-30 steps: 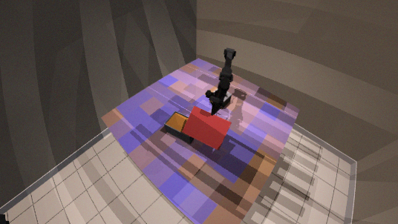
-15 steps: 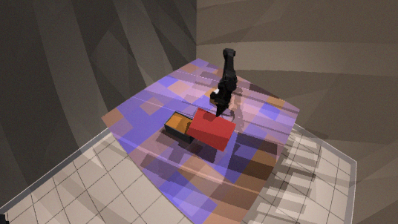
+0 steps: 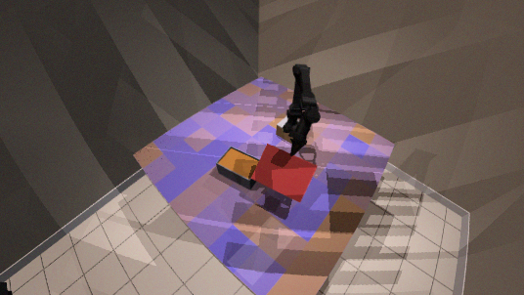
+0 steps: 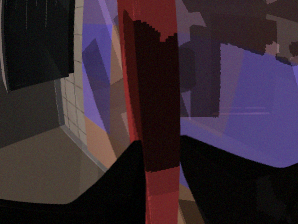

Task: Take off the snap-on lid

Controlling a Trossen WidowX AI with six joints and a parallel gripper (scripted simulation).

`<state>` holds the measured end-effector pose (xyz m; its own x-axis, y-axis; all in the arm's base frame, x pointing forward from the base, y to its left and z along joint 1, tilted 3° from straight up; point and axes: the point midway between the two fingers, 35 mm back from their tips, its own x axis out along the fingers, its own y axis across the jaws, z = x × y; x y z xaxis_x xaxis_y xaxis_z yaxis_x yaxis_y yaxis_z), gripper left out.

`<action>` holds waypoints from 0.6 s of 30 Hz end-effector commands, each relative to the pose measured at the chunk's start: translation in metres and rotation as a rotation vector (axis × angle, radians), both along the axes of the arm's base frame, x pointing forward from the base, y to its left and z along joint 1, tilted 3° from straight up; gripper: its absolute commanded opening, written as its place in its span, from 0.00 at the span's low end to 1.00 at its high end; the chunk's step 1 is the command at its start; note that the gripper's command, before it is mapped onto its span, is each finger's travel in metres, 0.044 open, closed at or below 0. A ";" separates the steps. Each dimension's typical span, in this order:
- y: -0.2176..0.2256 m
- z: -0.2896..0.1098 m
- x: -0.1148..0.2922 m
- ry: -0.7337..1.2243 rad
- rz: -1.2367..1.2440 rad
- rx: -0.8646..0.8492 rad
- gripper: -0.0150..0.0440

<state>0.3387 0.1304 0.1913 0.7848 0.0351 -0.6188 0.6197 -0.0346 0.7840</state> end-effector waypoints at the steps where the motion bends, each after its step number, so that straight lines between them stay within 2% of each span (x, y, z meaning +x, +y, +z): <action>1: 0.009 0.006 0.001 -0.014 -0.006 0.007 0.25; 18: 0.043 0.008 -0.003 -0.013 -0.006 0.010 0.25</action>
<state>0.3355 0.1661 0.1933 0.7845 0.0370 -0.6190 0.6201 -0.0366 0.7837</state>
